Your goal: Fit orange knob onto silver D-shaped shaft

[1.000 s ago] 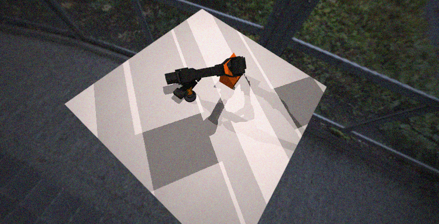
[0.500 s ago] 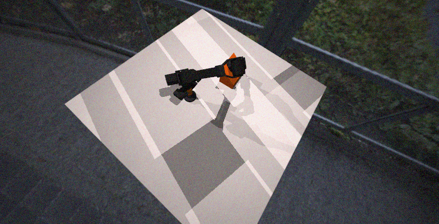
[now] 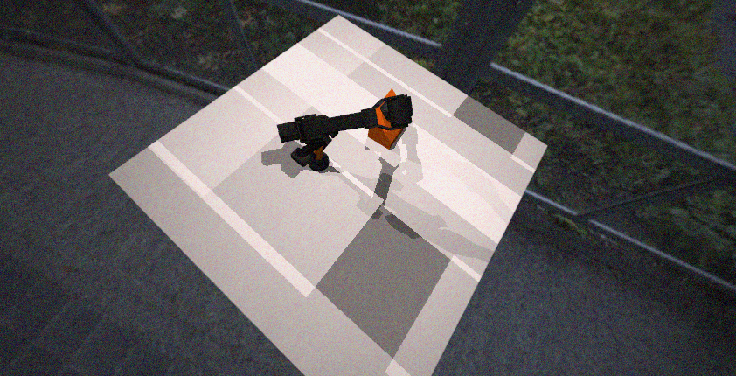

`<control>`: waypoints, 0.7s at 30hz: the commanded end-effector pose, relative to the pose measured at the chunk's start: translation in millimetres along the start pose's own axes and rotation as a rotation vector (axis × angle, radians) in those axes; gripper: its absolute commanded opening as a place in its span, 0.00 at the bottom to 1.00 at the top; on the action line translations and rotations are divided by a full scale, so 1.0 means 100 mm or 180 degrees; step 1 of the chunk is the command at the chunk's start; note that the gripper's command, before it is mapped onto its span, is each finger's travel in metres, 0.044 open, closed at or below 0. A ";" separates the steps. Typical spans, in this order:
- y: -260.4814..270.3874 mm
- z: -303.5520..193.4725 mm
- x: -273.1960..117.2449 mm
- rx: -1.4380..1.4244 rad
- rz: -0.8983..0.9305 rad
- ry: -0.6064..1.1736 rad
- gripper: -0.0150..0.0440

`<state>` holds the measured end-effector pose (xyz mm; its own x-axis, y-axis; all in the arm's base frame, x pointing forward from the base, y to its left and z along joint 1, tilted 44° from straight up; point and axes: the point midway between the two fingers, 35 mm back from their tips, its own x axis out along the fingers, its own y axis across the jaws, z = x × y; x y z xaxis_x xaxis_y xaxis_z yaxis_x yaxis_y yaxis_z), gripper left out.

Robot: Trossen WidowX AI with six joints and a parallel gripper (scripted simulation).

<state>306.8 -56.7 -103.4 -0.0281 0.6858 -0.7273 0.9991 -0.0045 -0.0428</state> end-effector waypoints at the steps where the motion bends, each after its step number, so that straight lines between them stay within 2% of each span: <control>1: 0.00 0.01 -0.03 0.0298 0.0013 -0.0013 0.25; 4: 0.02 0.02 -0.03 0.0568 0.0013 -0.0012 0.25; 21: 0.02 0.02 0.02 0.0568 0.0013 -0.0012 0.25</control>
<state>308.5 -56.6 -106.3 -0.0261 0.6830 -0.7300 0.9783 -0.1328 -0.1592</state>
